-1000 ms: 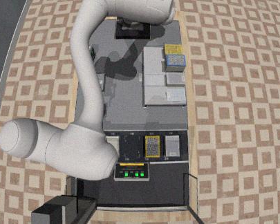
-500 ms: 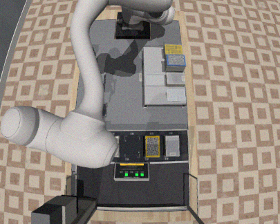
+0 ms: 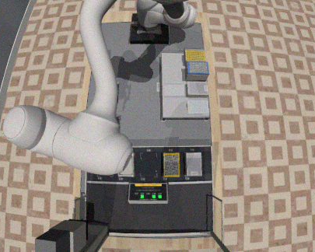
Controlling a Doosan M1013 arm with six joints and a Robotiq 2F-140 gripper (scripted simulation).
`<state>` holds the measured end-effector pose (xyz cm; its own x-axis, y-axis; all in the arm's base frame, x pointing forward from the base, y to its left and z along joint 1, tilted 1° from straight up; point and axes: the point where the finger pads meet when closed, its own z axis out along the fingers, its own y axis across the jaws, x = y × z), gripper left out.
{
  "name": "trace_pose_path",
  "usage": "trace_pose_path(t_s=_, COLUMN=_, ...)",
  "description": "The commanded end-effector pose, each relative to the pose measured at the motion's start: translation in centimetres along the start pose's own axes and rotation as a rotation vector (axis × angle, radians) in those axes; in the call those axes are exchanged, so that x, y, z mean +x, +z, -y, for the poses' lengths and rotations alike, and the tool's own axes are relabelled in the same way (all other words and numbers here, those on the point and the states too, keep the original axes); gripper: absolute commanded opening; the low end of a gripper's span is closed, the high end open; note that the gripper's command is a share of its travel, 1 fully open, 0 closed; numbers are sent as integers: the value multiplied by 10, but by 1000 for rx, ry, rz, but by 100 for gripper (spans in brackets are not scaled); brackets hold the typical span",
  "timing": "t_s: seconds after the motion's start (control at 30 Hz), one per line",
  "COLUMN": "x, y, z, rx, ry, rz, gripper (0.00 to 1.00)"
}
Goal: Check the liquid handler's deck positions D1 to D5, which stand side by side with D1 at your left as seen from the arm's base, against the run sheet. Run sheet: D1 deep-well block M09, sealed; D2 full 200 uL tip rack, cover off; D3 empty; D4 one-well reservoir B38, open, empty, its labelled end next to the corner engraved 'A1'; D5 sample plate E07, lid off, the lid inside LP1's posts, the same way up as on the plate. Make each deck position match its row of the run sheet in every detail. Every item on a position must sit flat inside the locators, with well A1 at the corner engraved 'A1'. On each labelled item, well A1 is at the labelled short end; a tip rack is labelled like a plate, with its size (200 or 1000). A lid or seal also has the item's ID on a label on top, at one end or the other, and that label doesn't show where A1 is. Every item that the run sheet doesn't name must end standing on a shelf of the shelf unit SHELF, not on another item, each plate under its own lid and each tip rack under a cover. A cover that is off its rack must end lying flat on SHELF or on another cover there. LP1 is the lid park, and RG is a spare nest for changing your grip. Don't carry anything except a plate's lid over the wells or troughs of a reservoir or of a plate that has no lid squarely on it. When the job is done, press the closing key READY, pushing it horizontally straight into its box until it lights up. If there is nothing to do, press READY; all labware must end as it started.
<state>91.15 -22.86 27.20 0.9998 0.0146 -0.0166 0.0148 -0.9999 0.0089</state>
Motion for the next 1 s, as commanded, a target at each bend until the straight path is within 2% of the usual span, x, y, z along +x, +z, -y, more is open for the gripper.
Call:
trace_pose_path(t_s=0.0, x=-8, y=-5, z=-1, rx=-5, ry=-2, rz=-8, gripper=10)
trace_pose_path(t_s=0.97, x=-71, y=-4, z=-1, rx=-5, ry=-3, rz=-7, gripper=10)
